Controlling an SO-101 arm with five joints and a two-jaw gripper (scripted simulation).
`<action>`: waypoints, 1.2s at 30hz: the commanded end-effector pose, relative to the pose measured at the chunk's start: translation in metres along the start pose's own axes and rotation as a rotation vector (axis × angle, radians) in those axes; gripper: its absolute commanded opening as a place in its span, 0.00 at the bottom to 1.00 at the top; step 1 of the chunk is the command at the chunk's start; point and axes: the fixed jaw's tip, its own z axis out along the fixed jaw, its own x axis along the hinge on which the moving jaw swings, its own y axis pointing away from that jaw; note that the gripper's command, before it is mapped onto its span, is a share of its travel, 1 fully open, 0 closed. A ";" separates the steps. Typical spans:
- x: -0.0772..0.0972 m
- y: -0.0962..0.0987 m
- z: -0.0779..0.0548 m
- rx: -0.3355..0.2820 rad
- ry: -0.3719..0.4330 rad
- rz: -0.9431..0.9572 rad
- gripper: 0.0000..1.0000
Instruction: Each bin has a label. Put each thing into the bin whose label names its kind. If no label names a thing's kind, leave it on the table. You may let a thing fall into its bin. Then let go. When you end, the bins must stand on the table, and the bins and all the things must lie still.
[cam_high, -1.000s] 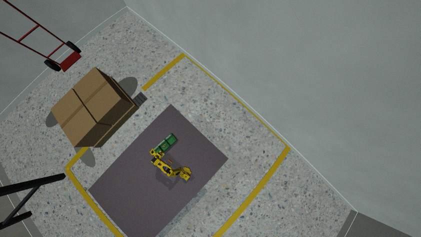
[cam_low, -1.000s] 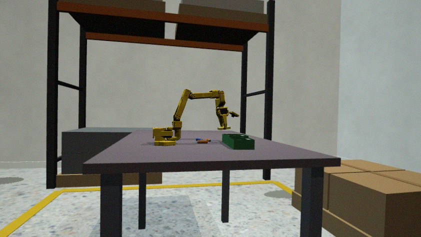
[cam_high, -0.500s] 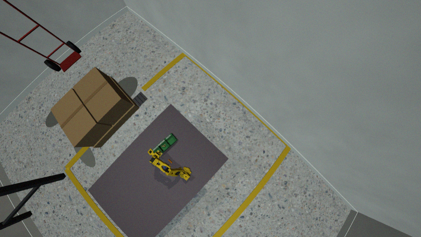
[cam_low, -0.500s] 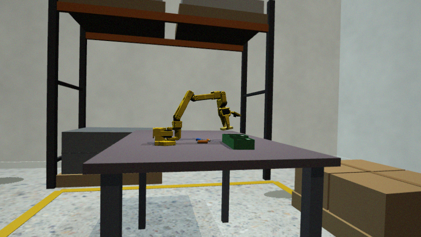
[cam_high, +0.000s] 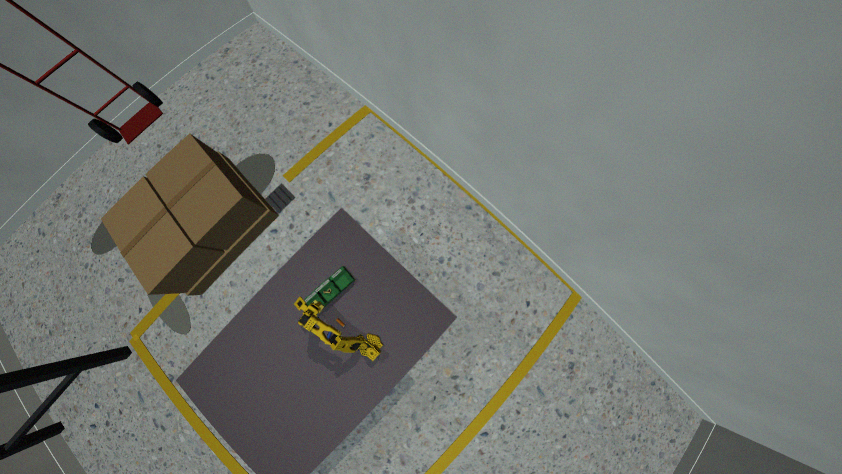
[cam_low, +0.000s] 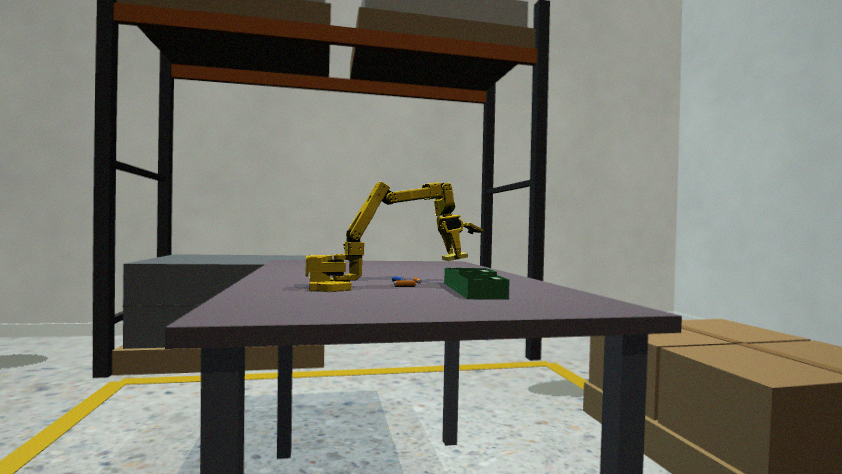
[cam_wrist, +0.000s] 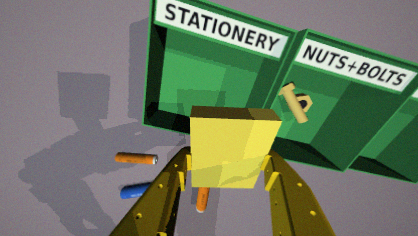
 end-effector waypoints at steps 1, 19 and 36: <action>-0.008 0.003 -0.010 -0.004 -0.055 -0.005 0.00; -0.027 0.014 -0.007 -0.014 -0.125 -0.029 0.00; -0.028 0.014 -0.007 -0.015 -0.130 -0.031 0.00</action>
